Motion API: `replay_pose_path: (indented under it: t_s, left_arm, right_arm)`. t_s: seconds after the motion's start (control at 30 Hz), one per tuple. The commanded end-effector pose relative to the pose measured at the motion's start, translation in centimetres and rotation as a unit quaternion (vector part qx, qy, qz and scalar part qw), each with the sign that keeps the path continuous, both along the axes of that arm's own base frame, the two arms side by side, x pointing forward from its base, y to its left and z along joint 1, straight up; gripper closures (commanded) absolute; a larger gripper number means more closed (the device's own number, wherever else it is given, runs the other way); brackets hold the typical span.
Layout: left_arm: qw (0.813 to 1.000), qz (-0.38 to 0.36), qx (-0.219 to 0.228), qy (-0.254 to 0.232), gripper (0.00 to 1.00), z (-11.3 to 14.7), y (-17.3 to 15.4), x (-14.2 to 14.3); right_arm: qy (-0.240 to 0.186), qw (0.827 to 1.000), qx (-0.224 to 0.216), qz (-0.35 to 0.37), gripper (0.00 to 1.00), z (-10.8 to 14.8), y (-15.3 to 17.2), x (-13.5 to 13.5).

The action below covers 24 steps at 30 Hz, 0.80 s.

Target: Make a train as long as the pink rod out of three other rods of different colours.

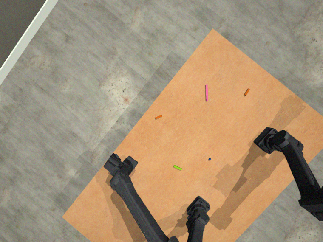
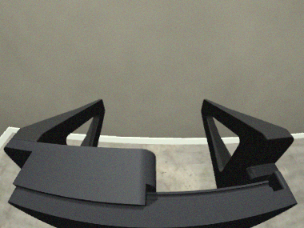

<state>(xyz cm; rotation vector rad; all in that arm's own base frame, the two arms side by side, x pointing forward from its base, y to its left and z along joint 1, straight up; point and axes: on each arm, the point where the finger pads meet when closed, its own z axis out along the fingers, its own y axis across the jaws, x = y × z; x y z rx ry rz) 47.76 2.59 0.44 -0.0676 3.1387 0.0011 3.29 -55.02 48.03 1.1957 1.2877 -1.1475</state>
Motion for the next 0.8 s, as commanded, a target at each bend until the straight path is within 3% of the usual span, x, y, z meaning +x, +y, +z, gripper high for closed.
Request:
replay_pose_path:
  t_s: [0.0, 0.37, 0.6, 0.67, 0.77]
  left_arm:
    - [1.0, -0.011, 0.0, -0.004, 0.77, -0.2, -0.4, 0.6]
    - [1.0, -0.012, -0.001, -0.002, 0.77, -0.3, -0.4, 0.1]
    - [0.999, -0.01, 0.001, -0.031, 0.77, 1.9, -0.4, 1.5]
    - [1.0, -0.009, 0.0, -0.016, 0.77, 1.1, -0.4, 0.1]
    - [1.0, -0.009, 0.001, -0.025, 0.77, 1.6, -0.5, 0.8]
  right_arm:
    - [-0.008, 1.0, -0.027, -0.008, 0.0, 2.0, 0.6, -0.8]
    - [-0.008, 1.0, -0.027, -0.008, 0.0, 2.0, 0.6, -0.8]
    - [-0.008, 1.0, -0.027, -0.008, 0.0, 2.0, 0.6, -0.8]
    - [-0.008, 1.0, -0.027, -0.008, 0.0, 2.0, 0.6, -0.8]
    - [-0.008, 1.0, -0.027, -0.008, 0.0, 2.0, 0.6, -0.8]
